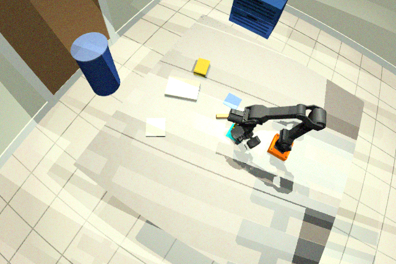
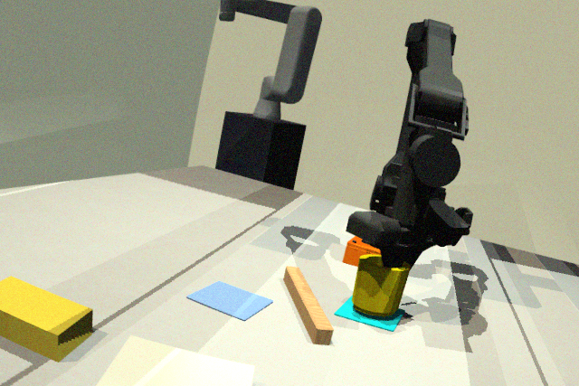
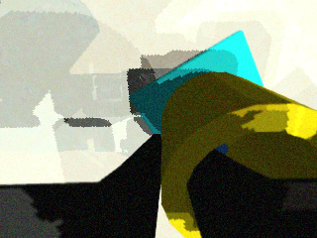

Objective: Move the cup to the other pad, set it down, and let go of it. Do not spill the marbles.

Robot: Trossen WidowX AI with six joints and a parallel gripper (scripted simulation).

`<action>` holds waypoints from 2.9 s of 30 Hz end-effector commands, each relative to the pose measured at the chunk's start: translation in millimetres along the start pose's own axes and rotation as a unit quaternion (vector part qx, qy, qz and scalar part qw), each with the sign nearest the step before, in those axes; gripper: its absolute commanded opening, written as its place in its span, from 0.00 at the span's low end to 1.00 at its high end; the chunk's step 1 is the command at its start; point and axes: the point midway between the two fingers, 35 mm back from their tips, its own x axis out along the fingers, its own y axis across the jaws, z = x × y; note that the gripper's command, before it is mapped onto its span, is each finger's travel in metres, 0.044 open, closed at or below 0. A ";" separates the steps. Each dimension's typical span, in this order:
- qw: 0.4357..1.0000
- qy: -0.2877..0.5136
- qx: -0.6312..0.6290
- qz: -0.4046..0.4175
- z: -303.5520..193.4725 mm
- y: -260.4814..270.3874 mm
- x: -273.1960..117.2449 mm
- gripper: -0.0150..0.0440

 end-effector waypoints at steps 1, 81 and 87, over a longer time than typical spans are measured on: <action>1.000 0.000 0.000 0.000 0.2 -0.2 -0.6 0.25; 1.000 0.002 0.001 0.001 3.0 -1.0 -68.7 1.00; 1.000 0.002 0.001 0.000 3.6 -1.3 -88.1 1.00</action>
